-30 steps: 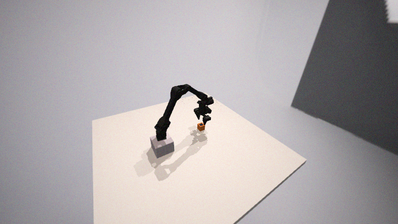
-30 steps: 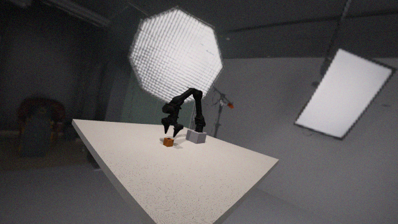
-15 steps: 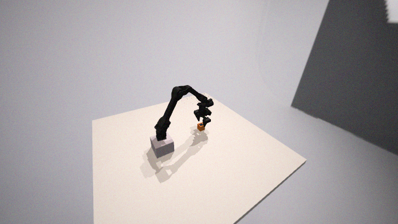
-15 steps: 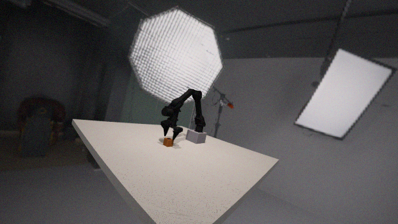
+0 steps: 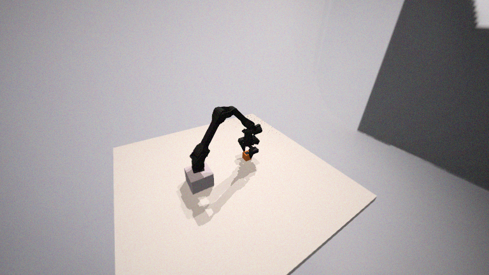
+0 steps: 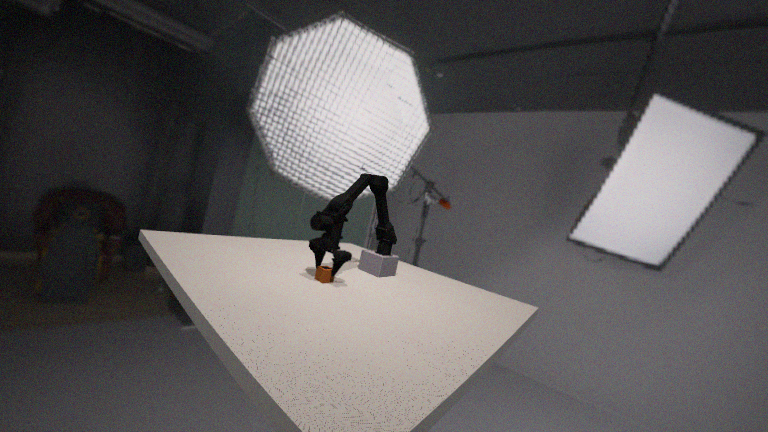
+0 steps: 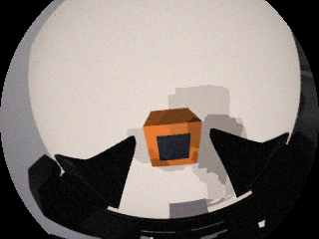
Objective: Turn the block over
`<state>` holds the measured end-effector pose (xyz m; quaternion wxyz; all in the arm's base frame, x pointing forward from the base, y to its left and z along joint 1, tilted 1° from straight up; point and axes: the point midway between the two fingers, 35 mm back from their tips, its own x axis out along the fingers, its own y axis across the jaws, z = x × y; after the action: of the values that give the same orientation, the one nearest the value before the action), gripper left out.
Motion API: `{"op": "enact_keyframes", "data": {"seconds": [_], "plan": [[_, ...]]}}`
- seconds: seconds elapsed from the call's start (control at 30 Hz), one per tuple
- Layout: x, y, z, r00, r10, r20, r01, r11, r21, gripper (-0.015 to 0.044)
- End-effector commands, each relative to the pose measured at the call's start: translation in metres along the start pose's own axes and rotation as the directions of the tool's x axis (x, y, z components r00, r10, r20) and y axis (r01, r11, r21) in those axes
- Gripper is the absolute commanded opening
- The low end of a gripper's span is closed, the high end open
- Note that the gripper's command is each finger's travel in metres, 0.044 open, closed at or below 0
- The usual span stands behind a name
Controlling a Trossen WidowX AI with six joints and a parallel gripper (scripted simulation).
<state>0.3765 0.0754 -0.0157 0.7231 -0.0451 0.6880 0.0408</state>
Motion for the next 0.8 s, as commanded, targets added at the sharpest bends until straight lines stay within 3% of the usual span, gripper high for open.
{"op": "enact_keyframes", "data": {"seconds": [0.0, 0.17, 0.77], "plan": [[0.0045, -0.0001, -0.0033, 1.0, 0.001, -0.008, -0.001, 1.0, 0.0, 0.0361], [0.0045, -0.0001, -0.0033, 1.0, 0.001, -0.008, -0.001, 1.0, 0.0, 0.023], [0.0045, -0.0001, -0.0033, 1.0, 0.001, -0.008, -0.001, 1.0, 0.0, 0.011]]}}
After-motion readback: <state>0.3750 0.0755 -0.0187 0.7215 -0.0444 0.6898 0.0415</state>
